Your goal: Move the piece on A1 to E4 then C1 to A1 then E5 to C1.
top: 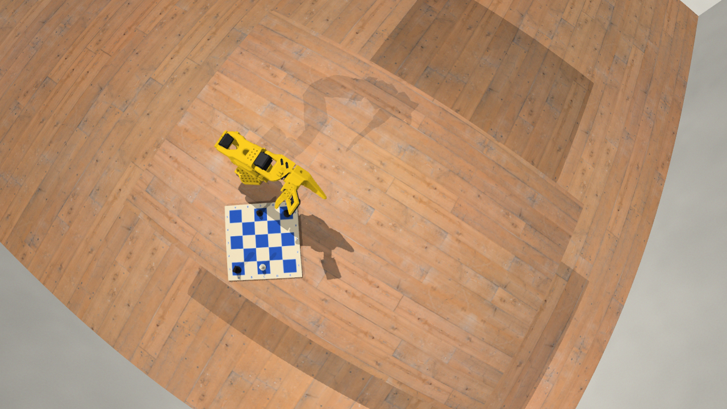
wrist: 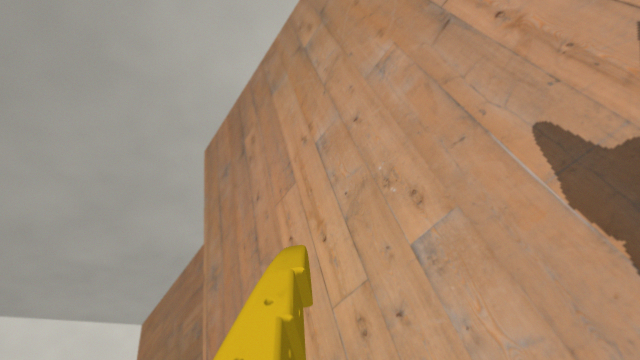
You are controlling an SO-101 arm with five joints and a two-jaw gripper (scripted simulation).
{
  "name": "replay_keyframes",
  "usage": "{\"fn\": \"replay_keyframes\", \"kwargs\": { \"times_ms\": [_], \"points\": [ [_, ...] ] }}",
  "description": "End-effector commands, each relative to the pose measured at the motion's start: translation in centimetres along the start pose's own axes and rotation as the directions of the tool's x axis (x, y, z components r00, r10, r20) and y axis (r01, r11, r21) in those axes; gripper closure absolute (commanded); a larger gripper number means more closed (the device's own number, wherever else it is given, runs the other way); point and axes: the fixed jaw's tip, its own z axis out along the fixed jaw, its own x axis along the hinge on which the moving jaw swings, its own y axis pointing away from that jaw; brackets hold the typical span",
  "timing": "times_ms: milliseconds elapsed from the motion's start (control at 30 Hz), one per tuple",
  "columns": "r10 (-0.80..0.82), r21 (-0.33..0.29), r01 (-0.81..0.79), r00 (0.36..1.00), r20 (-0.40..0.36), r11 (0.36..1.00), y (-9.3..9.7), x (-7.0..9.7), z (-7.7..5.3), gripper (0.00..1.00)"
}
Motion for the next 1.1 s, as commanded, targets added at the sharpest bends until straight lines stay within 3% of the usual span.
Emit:
{"fn": "replay_keyframes", "kwargs": {
  "times_ms": [0,633,733,867,933,1033,1067],
  "points": [
    [0.001,-0.002,-0.001,1.000,0.001,1.000,0.0,0.0,0.0,0.00],
    [-0.012,0.009,0.012,1.000,0.008,1.000,-0.1,-0.3,-0.2,0.01],
    [-0.045,0.048,0.044,0.999,0.014,0.998,-0.7,-0.8,-0.4,0.04],
    [-0.121,0.148,0.118,0.993,0.011,0.982,-2.1,-1.8,-1.2,0.11],
    [-0.145,0.179,0.141,0.989,0.007,0.974,-2.6,-2.1,-1.5,0.13],
    [-0.145,0.178,0.141,0.989,0.008,0.974,-2.6,-2.1,-1.5,0.13],
    [-0.169,0.213,0.165,0.986,-0.001,0.963,-3.1,-2.3,-1.9,0.16]
  ]
}}
